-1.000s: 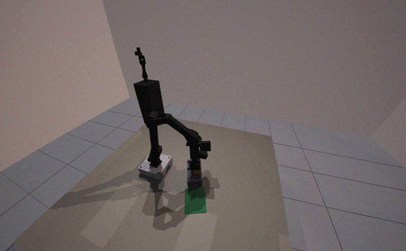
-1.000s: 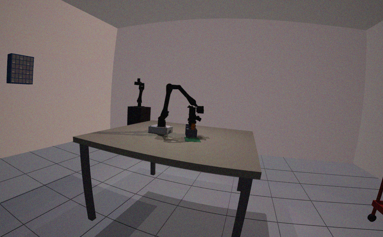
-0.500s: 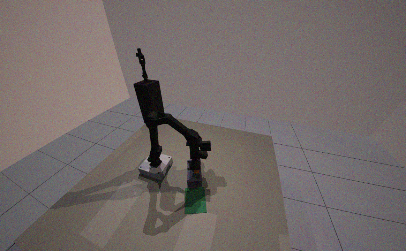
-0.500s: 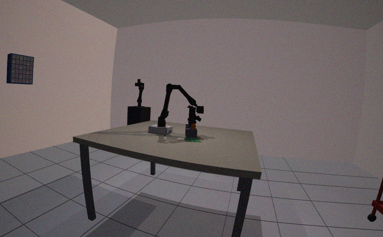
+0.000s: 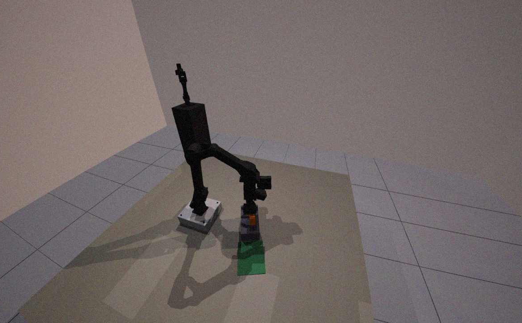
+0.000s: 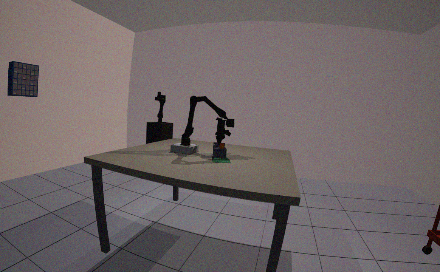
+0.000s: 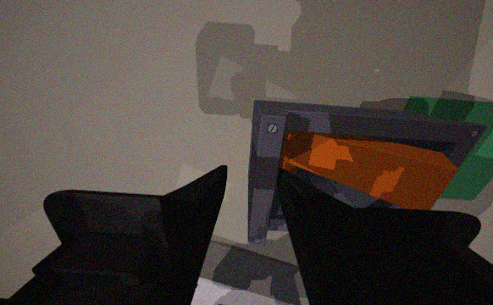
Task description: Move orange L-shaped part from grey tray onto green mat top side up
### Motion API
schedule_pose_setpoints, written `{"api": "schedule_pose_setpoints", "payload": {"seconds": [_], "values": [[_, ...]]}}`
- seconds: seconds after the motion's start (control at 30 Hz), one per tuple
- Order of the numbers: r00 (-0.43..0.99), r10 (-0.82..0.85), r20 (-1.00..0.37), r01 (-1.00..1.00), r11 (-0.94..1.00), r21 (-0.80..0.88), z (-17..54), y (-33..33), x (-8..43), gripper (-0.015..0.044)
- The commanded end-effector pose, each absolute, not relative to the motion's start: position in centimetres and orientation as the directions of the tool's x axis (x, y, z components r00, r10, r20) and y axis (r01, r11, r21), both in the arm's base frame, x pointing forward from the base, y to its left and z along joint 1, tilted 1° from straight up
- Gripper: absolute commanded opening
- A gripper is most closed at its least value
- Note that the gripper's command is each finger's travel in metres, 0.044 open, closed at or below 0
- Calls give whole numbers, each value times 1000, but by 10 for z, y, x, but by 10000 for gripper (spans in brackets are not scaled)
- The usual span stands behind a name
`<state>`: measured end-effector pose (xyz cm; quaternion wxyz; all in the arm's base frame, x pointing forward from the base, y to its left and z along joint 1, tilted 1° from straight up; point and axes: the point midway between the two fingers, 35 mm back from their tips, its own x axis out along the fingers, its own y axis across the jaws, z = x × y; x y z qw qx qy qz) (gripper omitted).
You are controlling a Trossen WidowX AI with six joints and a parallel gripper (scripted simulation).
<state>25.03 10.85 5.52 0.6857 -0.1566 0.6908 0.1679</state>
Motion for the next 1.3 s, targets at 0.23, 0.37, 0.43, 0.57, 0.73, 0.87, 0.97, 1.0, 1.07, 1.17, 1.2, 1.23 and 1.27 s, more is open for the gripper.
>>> {"api": "schedule_pose_setpoints", "payload": {"seconds": [0.23, 0.37, 0.43, 0.57, 0.73, 0.87, 0.97, 1.0, 1.07, 1.17, 1.2, 1.23, 1.27], "values": [[19, 27, -999, -446, 895, 16, 135, 99, 256, 180], [32, 30, -999, -444, 896, 13, 131, 100, 258, 180], [32, 30, -999, -444, 896, 13, 131, 100, 258, 180], [32, 30, -999, -444, 896, 13, 131, 100, 258, 180], [32, 30, -999, -444, 896, 13, 131, 100, 258, 180], [32, 30, -999, -444, 896, 13, 131, 100, 258, 180], [32, 30, -999, -444, 896, 13, 131, 100, 258, 180], [32, 30, -999, -444, 896, 13, 131, 100, 258, 180], [32, 30, -999, -444, 896, 13, 131, 100, 258, 180], [31, 30, -999, -342, 939, 17, 132, 96, 261, 259], [31, 29, -999, -275, 961, 20, 132, 94, 263, 280], [30, 29, -999, -192, 981, 22, 132, 91, 266, 280], [30, 28, -999, -92, 995, 25, 132, 87, 269, 280]]}}
